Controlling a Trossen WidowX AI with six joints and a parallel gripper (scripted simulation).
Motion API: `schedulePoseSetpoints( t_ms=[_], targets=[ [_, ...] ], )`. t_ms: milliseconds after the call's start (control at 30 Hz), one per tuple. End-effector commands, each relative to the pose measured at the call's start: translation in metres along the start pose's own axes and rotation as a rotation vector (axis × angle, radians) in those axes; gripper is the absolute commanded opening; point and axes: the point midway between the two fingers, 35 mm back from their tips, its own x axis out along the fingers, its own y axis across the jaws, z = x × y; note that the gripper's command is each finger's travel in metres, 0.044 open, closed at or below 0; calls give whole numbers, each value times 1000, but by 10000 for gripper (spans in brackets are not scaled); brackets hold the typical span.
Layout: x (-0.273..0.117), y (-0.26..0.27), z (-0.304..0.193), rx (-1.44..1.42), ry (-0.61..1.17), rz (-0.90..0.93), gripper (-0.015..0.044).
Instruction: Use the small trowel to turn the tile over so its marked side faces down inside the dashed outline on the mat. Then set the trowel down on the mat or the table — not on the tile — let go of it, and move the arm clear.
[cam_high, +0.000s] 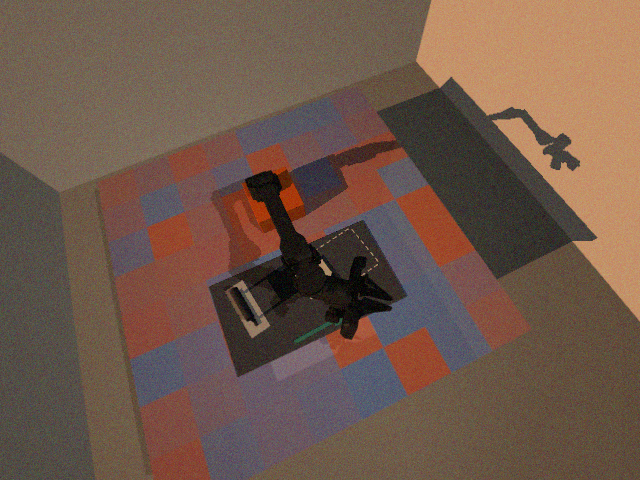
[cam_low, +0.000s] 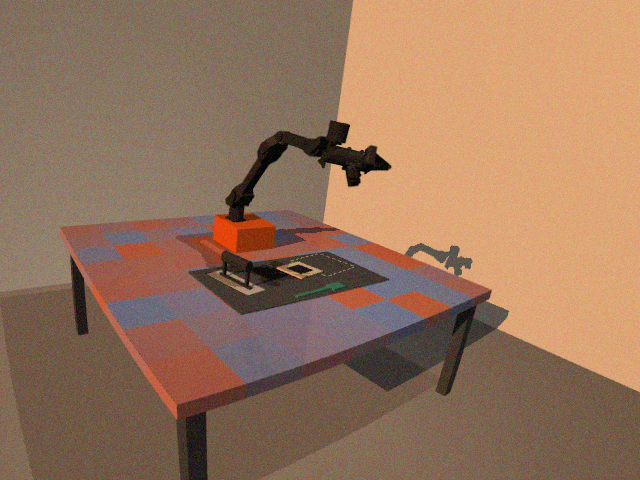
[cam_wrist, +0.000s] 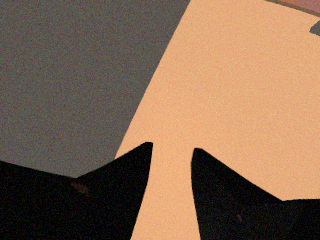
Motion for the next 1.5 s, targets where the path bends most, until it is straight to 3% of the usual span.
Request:
schedulePoseSetpoints(
  t_ms=[0,67,200,633,767,1467],
  targets=[
    [0,0,0,0,0,0,100],
    [0,0,0,0,0,0,100],
    [0,0,0,0,0,0,0],
    [0,0,0,0,0,0,0],
    [0,0,0,0,0,0,100],
    [0,0,0,0,0,0,100]
  ],
)
